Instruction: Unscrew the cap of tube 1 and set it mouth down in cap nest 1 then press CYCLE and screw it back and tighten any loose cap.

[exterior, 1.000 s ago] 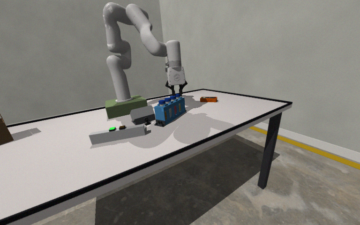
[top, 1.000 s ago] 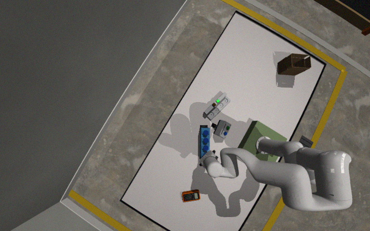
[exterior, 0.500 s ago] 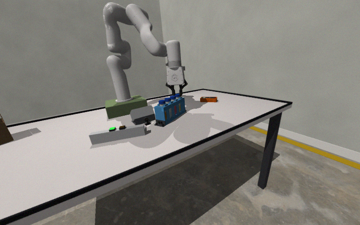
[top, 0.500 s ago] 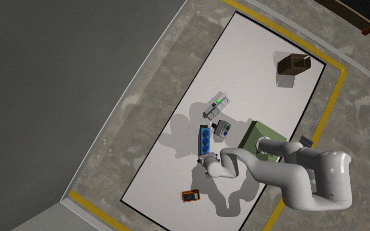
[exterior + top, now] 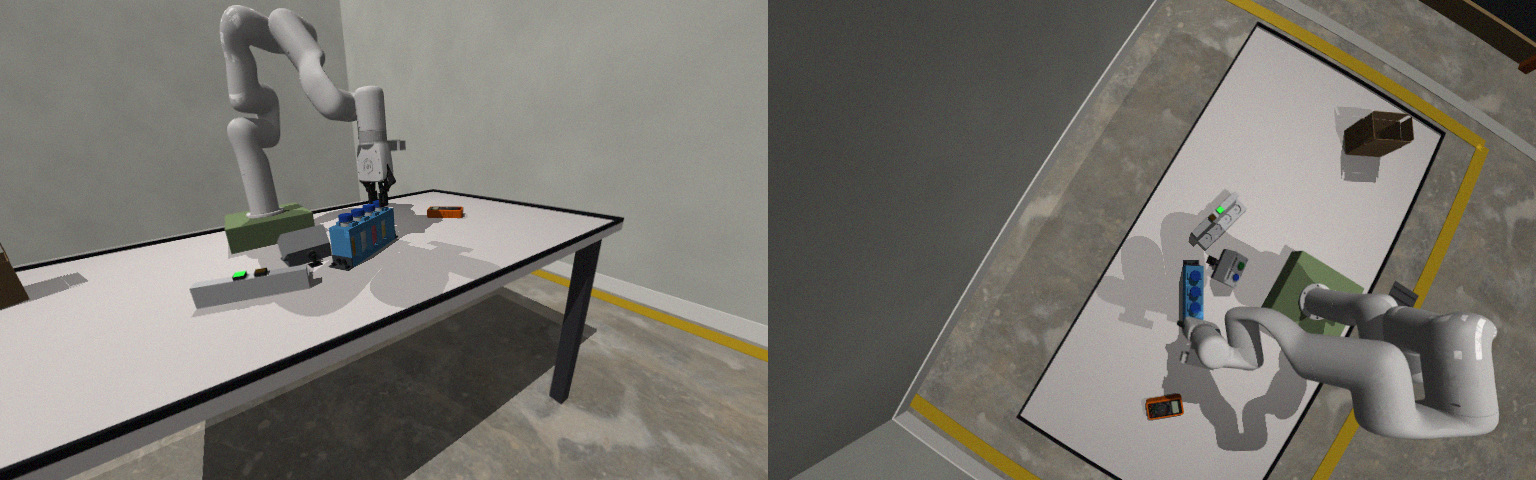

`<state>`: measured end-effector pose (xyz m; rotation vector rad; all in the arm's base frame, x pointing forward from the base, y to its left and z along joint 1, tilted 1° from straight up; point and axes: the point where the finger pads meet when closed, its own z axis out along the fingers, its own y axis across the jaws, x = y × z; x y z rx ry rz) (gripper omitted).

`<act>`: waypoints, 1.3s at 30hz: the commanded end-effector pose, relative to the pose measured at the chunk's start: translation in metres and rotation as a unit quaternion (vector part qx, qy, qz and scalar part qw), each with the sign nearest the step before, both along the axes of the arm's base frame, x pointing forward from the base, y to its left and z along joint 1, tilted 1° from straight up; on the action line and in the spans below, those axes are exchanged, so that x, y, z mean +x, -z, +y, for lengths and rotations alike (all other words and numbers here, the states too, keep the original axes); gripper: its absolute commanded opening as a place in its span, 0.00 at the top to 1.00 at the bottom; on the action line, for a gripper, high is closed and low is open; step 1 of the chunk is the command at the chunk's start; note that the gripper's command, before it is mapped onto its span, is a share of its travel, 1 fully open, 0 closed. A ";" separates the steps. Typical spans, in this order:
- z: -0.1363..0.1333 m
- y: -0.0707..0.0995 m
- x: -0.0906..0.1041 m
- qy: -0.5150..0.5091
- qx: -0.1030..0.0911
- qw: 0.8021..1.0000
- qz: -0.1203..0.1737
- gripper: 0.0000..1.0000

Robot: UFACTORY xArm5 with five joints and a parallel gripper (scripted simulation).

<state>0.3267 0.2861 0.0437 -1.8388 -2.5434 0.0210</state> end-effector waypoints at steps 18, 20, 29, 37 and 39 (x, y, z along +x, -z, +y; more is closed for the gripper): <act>0.001 0.000 0.001 0.266 -0.003 0.964 -0.005 0.54; 0.001 0.000 0.001 0.266 -0.003 0.964 -0.005 0.54; 0.001 0.000 0.001 0.266 -0.003 0.964 -0.005 0.54; 0.001 -0.001 0.001 0.054 -0.001 0.999 -0.003 0.54; 0.001 -0.001 0.001 0.013 -0.001 1.000 -0.002 0.54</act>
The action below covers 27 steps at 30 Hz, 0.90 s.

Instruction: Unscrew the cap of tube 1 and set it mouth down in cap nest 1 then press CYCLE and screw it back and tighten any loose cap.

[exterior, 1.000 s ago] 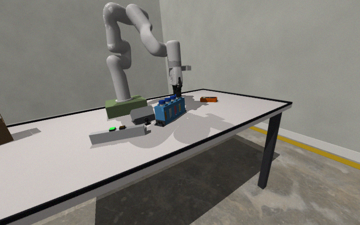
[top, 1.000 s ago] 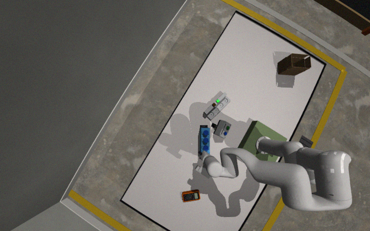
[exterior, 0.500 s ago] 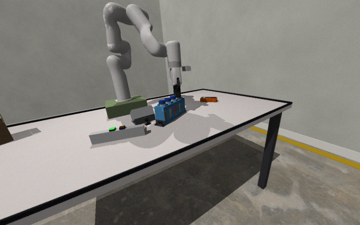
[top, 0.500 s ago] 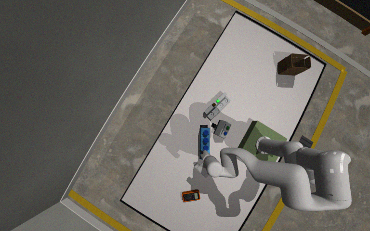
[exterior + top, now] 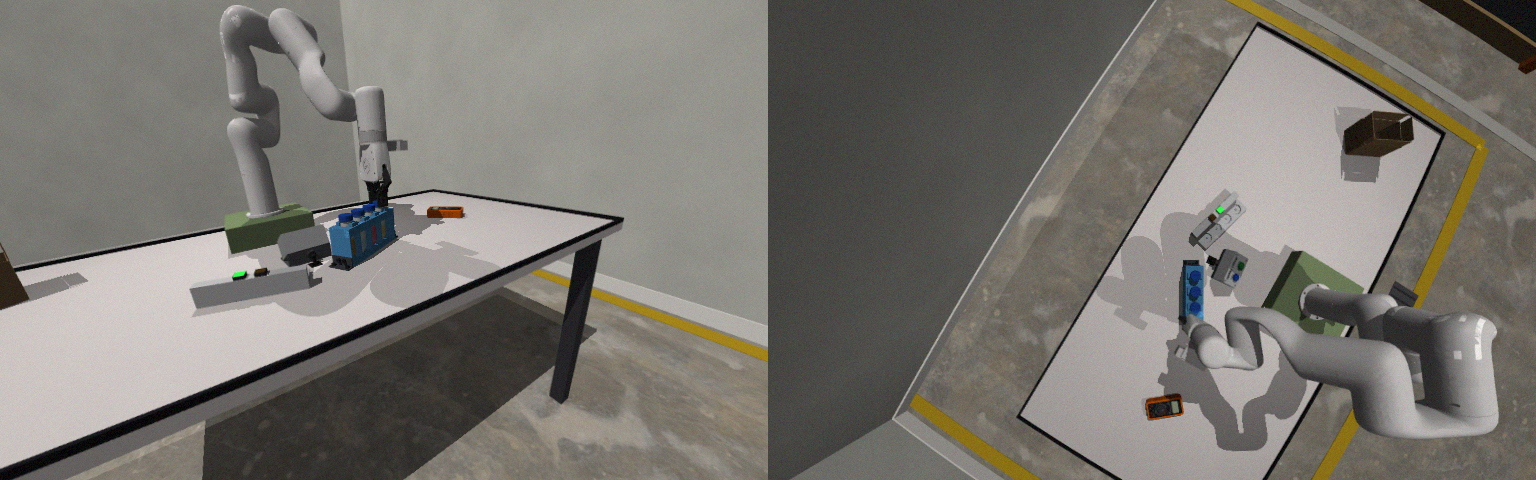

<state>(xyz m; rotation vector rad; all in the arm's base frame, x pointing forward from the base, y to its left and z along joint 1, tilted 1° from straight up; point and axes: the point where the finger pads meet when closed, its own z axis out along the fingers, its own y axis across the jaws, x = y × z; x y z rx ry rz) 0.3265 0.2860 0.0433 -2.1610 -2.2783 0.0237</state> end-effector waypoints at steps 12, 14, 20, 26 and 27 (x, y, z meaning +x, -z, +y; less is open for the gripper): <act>0.001 -0.001 0.001 -0.341 0.003 0.940 0.001 0.54; 0.001 -0.001 0.001 -0.378 0.003 0.926 0.001 0.54; 0.001 -0.001 0.001 -0.485 0.004 0.875 0.003 0.54; 0.001 -0.001 0.001 -0.560 0.004 0.828 0.004 0.54; 0.001 -0.001 0.001 -0.560 0.004 0.828 0.004 0.54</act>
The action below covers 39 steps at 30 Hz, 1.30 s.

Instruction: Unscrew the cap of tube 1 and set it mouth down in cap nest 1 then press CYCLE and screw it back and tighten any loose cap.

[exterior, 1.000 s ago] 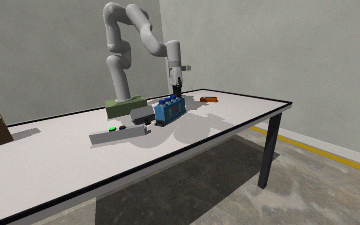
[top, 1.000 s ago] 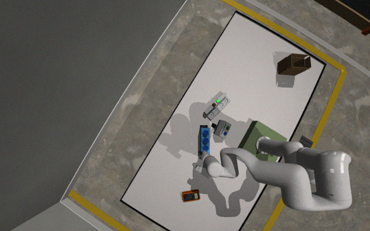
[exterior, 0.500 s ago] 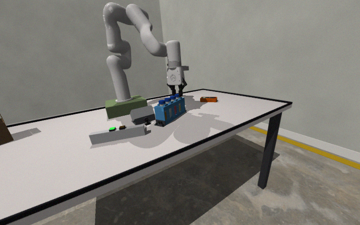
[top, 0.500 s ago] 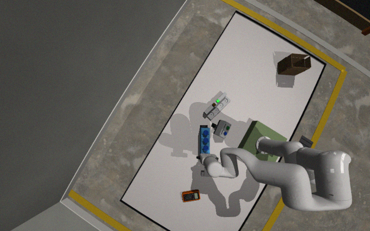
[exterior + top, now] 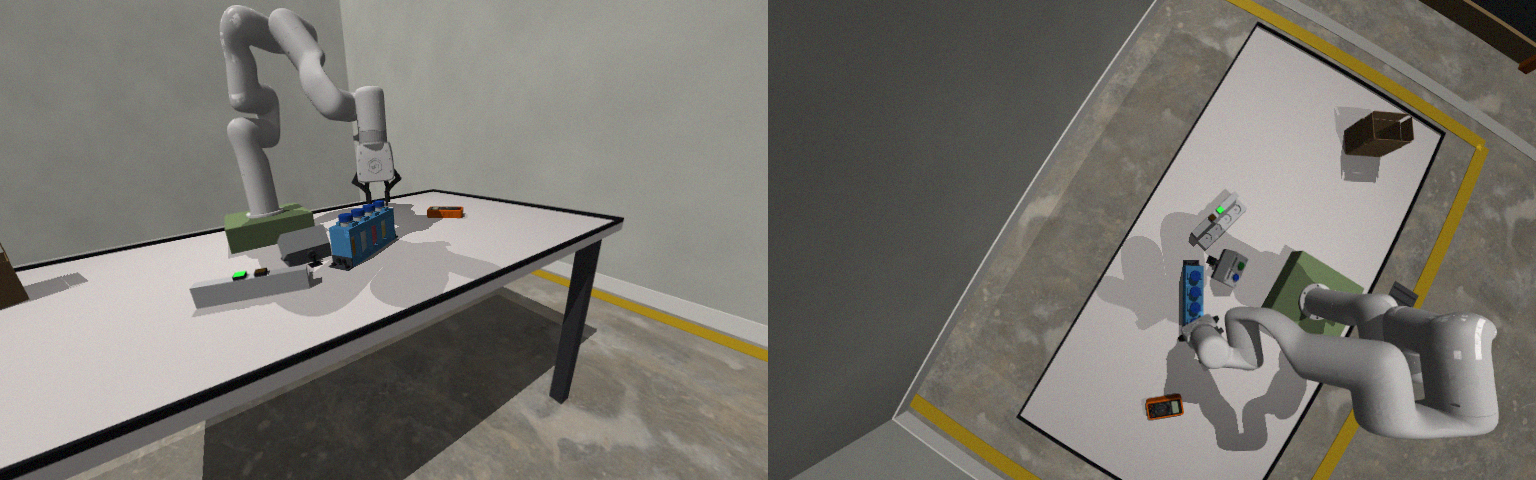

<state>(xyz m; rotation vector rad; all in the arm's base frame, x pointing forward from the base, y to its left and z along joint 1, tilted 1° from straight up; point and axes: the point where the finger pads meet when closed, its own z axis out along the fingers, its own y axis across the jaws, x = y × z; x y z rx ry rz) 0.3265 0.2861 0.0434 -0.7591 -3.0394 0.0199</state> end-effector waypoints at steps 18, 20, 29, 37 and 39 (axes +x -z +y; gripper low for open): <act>0.001 -0.001 0.001 -0.080 0.000 0.997 -0.002 1.00; 0.001 -0.001 0.001 -0.080 0.000 0.997 -0.002 1.00; 0.001 -0.001 0.001 0.094 -0.001 0.996 -0.004 1.00; 0.001 -0.001 0.001 0.251 -0.002 0.968 -0.005 1.00; 0.001 -0.001 0.001 0.288 -0.003 0.958 -0.006 1.00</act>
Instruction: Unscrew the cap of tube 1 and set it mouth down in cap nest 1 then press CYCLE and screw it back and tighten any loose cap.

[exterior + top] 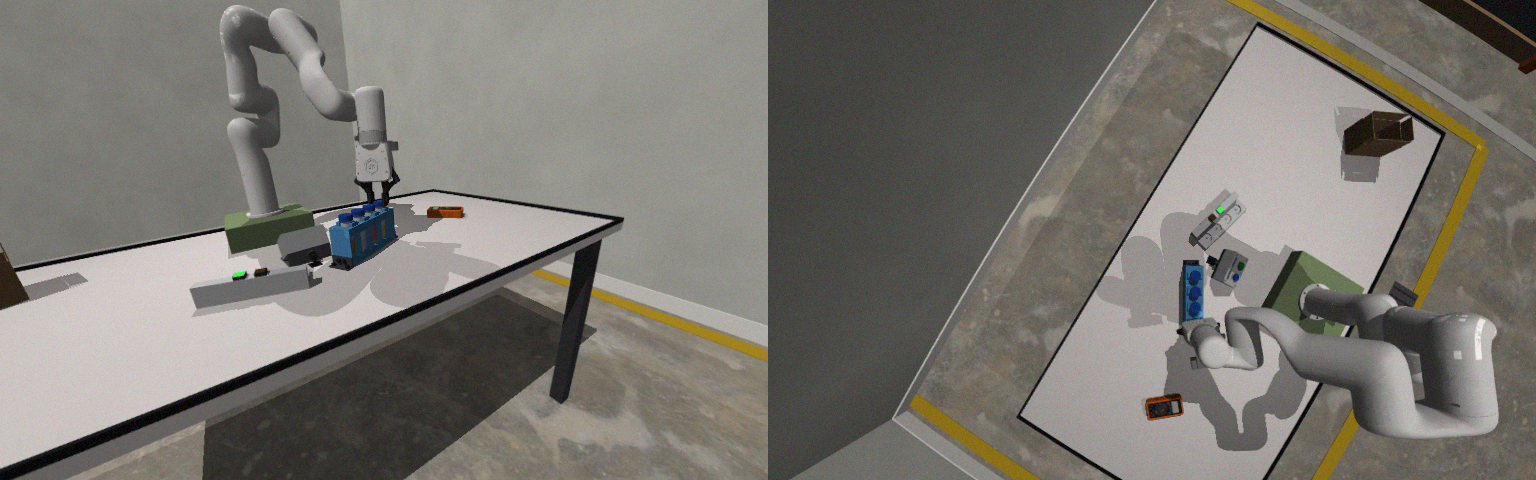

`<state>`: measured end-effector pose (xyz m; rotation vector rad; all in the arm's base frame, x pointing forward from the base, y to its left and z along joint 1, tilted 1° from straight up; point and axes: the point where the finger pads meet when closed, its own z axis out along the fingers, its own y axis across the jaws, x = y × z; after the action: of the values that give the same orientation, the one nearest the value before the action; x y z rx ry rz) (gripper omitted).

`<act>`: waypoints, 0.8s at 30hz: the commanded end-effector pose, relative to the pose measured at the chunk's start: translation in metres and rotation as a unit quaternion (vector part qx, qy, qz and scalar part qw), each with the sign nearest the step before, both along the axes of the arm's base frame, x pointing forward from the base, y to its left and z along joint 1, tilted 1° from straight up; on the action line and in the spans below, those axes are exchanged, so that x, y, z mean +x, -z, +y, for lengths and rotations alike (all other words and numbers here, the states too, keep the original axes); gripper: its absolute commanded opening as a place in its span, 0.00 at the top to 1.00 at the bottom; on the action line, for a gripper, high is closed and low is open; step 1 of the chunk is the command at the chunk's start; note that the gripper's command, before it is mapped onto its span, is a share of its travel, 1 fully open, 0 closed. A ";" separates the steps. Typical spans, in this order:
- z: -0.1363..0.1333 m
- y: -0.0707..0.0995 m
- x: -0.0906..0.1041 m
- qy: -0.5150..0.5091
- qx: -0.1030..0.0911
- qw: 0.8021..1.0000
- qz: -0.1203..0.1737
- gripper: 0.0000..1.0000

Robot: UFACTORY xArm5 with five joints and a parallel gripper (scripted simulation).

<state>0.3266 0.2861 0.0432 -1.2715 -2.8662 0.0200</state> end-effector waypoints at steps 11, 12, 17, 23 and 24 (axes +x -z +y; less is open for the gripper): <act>0.001 -0.001 0.001 0.318 -0.003 0.948 -0.006 1.00; 0.001 0.000 0.001 0.340 -0.004 0.940 -0.006 1.00; 0.001 0.000 0.001 0.411 -0.004 0.912 -0.006 1.00; 0.001 0.000 0.001 0.411 -0.004 0.912 -0.006 1.00; 0.001 0.000 0.001 0.411 -0.004 0.912 -0.006 1.00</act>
<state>0.3266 0.2862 0.0425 -2.3131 -2.1253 0.0222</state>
